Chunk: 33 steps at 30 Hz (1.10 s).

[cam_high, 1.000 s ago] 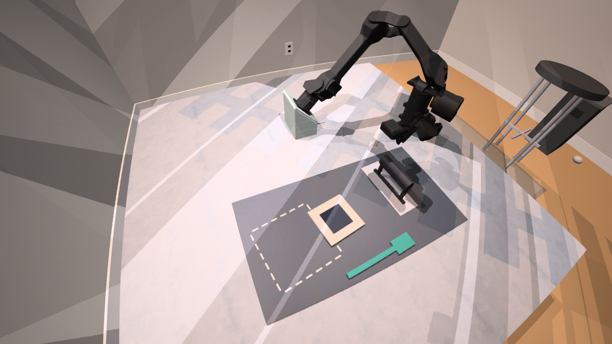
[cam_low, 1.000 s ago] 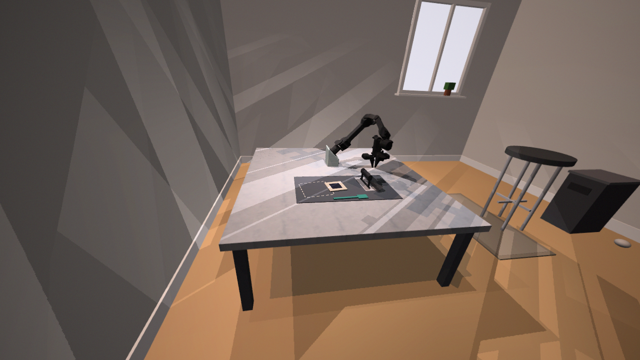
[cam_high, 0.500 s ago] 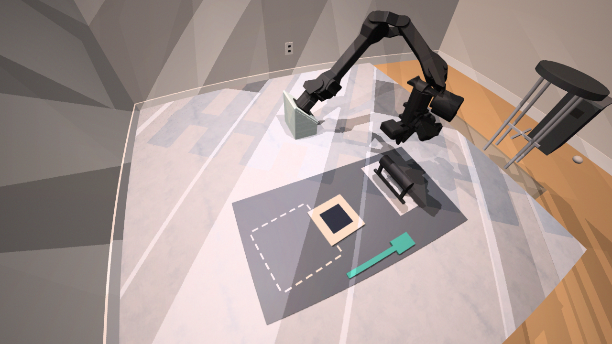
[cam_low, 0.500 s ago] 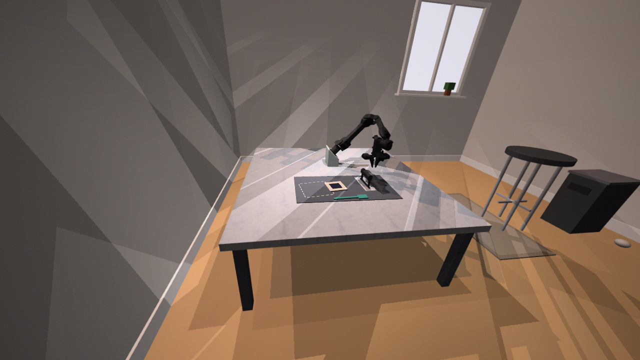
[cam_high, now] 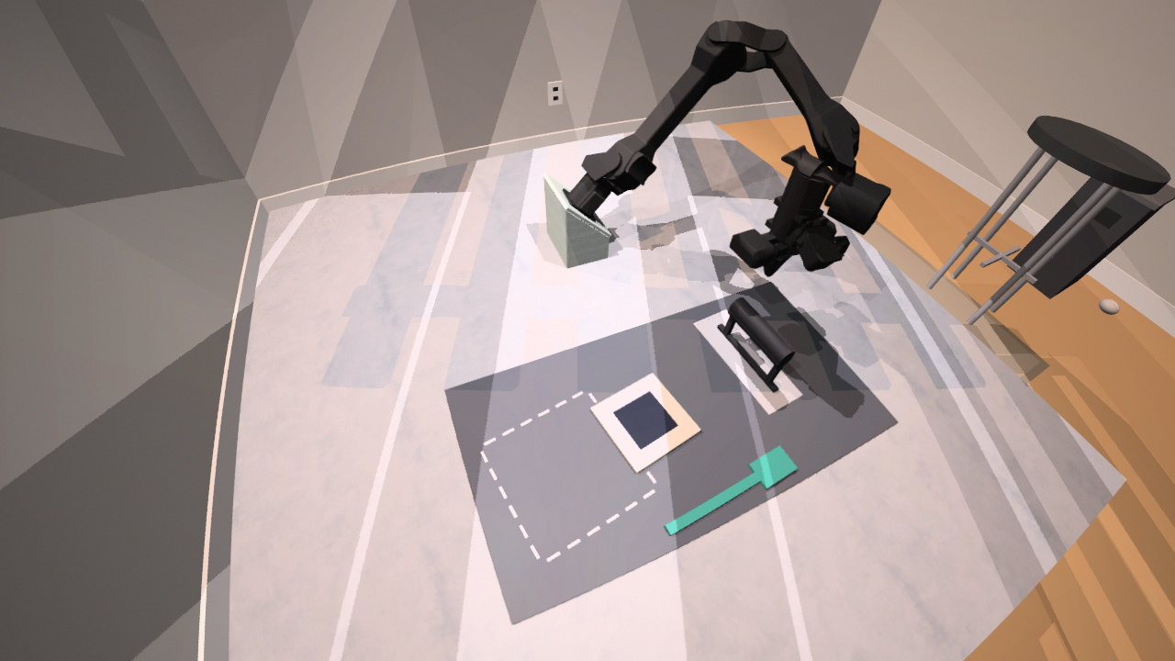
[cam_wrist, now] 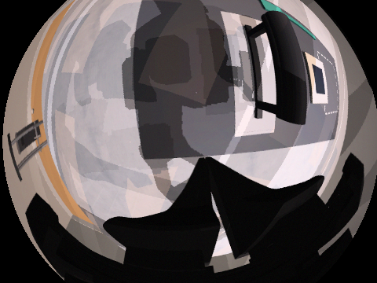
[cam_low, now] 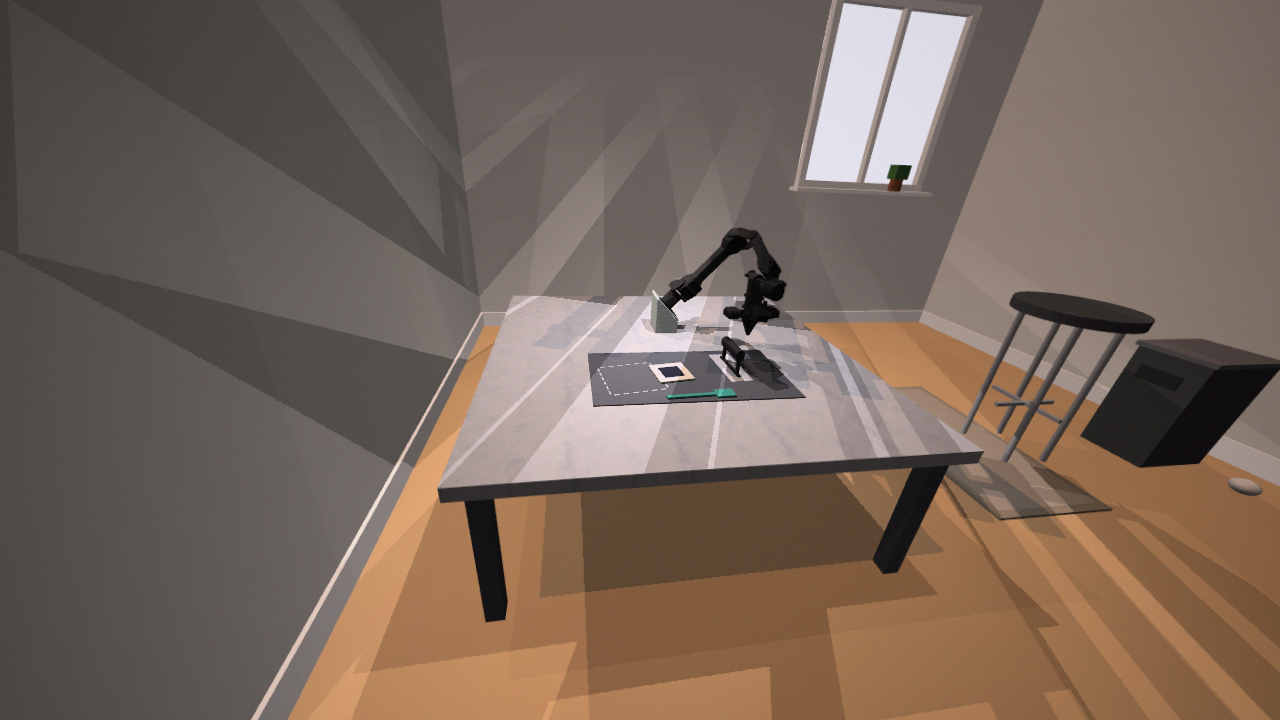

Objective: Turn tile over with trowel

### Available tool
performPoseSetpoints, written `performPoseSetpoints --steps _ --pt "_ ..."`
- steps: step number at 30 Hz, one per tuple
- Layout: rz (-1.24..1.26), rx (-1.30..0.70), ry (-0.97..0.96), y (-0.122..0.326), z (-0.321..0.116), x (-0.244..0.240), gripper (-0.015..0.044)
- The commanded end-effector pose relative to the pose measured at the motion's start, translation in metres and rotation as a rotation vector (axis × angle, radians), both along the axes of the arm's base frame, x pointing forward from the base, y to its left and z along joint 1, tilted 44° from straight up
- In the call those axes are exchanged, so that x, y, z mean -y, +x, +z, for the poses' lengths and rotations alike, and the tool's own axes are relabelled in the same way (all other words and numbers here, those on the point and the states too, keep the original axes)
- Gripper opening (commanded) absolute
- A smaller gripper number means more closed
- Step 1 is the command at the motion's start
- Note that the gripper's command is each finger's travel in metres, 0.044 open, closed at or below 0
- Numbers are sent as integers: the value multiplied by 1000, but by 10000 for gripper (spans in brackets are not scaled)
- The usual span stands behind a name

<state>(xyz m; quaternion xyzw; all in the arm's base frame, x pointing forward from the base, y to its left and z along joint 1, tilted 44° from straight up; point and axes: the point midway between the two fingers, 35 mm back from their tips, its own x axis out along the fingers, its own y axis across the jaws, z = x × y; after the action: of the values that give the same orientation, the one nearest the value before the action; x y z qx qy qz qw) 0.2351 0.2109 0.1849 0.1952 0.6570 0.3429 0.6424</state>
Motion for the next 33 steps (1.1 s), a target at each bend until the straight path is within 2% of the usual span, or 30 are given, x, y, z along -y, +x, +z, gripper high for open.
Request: performPoseSetpoints --steps 1,5,11,16,33 --pt "0 0 0 0 0 0 0" --pt "0 0 0 0 0 0 0" --pt "-4 -4 -1 0 0 0 153" --pt "-111 -108 -18 6 -1 2 270" --pt "-533 -514 -82 27 -7 12 270"
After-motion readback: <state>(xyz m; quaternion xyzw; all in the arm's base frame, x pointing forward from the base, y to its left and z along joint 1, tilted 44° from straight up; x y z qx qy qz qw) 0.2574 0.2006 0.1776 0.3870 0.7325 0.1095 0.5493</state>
